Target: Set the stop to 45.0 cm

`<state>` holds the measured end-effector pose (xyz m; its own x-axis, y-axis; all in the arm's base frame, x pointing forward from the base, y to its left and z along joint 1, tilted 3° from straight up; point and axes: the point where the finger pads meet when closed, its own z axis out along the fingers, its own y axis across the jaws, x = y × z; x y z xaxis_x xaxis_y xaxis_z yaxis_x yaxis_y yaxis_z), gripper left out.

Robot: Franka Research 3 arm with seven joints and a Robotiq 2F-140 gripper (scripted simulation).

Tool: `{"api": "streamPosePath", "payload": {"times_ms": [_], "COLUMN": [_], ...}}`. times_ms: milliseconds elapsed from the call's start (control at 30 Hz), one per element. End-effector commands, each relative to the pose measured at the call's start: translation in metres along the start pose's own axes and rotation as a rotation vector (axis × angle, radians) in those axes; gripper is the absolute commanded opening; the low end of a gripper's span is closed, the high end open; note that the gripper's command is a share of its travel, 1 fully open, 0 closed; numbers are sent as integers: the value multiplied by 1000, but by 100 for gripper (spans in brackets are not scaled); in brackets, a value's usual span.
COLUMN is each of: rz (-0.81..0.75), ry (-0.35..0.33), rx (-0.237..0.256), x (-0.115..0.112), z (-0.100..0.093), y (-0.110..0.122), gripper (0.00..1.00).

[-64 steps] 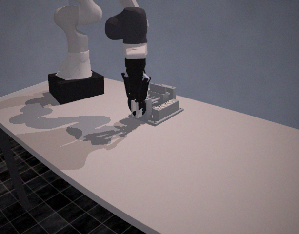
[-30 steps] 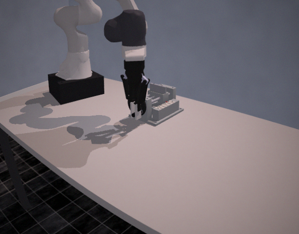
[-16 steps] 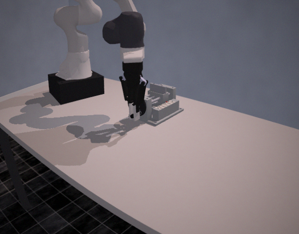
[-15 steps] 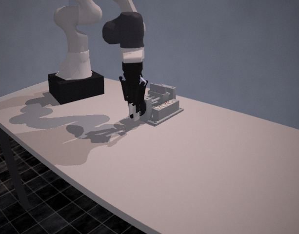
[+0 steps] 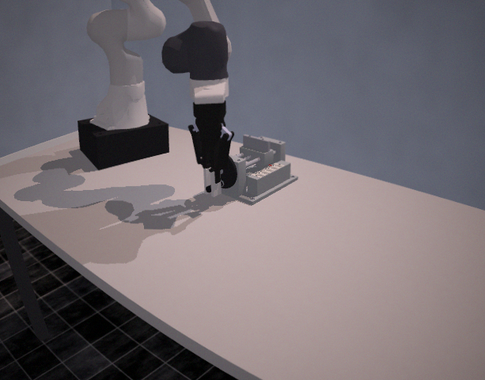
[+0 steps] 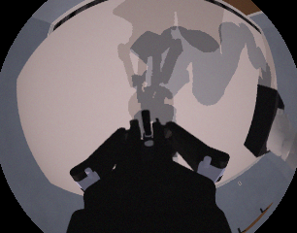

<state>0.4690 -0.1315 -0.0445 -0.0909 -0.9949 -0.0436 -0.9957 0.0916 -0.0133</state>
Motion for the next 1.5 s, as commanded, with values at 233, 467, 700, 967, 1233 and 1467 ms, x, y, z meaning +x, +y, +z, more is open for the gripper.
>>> {"api": "streamPosePath", "payload": {"times_ms": [233, 467, 700, 967, 1233, 1467], "rz": [-4, -4, -4, -4, -4, -4], "ry": [0, 0, 0, 0, 0, 0], "rx": [-2, -2, -2, -2, -2, -2], "x": [0, 0, 0, 0, 0, 0], "z": [-2, -8, -15, -29, -44, -63], "y": [14, 25, 30, 35, 34, 20], "gripper": [4, 4, 4, 4, 4, 4]}}
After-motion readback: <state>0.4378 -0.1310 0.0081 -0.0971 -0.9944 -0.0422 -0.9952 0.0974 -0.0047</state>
